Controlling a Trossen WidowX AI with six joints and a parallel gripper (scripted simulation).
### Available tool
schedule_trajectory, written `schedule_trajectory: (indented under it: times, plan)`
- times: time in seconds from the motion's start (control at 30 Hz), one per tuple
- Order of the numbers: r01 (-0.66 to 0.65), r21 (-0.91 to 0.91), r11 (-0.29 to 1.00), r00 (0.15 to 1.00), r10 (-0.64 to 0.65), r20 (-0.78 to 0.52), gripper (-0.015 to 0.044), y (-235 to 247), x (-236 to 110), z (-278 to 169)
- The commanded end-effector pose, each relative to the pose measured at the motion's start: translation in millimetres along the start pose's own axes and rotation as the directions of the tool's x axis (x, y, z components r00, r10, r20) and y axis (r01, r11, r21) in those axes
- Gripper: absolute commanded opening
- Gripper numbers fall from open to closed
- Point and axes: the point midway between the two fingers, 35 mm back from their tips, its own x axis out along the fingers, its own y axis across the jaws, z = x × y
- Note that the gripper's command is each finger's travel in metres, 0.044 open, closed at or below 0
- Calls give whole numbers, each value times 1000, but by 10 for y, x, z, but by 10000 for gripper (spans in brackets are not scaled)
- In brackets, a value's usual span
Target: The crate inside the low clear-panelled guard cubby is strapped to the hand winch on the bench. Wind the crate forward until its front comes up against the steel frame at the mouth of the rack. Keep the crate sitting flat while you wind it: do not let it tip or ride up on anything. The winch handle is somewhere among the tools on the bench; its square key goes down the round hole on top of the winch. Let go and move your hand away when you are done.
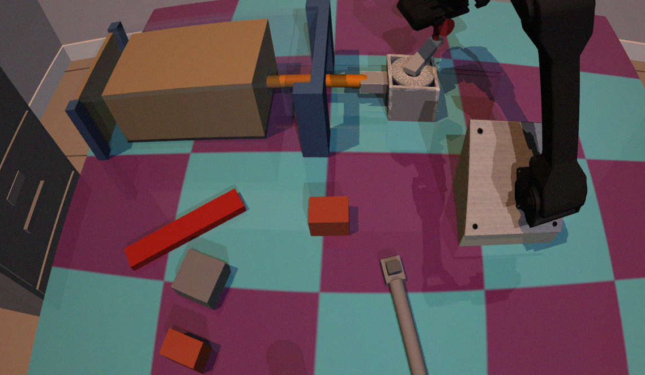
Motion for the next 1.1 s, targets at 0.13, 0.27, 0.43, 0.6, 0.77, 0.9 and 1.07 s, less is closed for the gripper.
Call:
schedule_trajectory:
  times: [0.13, 0.27, 0.43, 0.6, 0.77, 0.9, 1.07]
  plan:
    - [-12, -13, 1000, 1000, 12, 8, 0, 121, 80, 146]
    - [-13, -13, 1000, 1000, 13, 9, 0, 164, 100, 192]
    - [-13, -13, 1000, 1000, 13, 9, 0, 224, 125, 250]
    - [-14, -13, 1000, 1000, 14, 9, 0, 283, 147, 298]
    - [-15, -14, 1000, 1000, 15, 9, 0, 353, 168, 345]
    - [-15, -14, 1000, 1000, 15, 10, 0, 409, 182, 378]
    - [-16, -14, 1000, 1000, 16, 10, 0, 479, 198, 413]
